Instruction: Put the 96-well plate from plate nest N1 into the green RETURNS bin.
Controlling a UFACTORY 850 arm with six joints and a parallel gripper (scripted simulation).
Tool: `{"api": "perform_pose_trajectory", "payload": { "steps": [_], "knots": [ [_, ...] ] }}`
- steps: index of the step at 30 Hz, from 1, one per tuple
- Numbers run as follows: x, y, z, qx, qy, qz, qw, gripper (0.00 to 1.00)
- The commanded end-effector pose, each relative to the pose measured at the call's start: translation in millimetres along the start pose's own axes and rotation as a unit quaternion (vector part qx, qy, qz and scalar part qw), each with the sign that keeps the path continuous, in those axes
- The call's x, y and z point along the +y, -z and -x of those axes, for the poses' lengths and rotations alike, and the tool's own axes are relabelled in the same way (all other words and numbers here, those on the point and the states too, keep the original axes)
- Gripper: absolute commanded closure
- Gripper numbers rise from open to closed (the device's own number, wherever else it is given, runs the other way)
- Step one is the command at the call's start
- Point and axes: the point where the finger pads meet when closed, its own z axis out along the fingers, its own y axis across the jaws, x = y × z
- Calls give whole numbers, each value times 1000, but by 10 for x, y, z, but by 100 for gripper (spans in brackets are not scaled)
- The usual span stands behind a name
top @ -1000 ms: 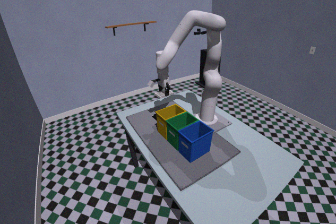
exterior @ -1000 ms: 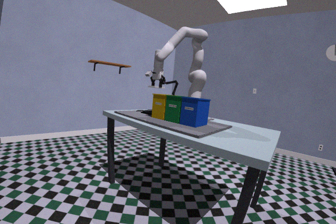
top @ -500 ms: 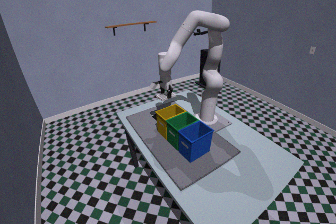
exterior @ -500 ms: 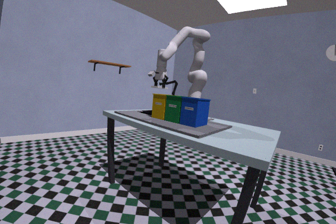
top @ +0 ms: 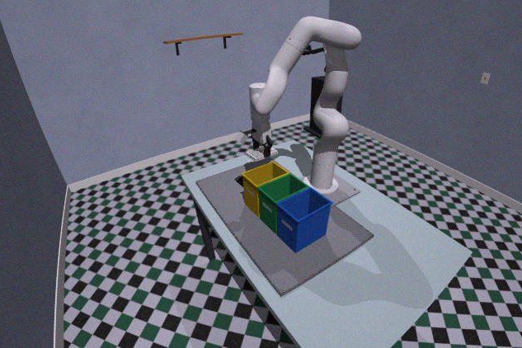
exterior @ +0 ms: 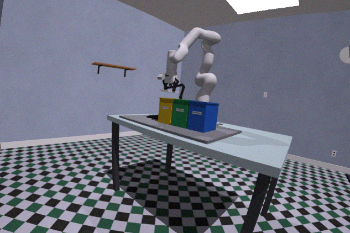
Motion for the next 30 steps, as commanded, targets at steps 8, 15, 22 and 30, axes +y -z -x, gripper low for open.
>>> {"api": "perform_pose_trajectory", "payload": {
  "steps": [8, 15, 22, 30],
  "knots": [
    [-385, -4, -80, 1, 0, 1, 1000, 100],
    [-549, -9, -110, 1, 0, 1, 1000, 100],
    [-779, -16, -152, 1, 0, 1, 1000, 100],
    [-976, -21, -188, 1, 0, 1, 1000, 100]
  ]
}}
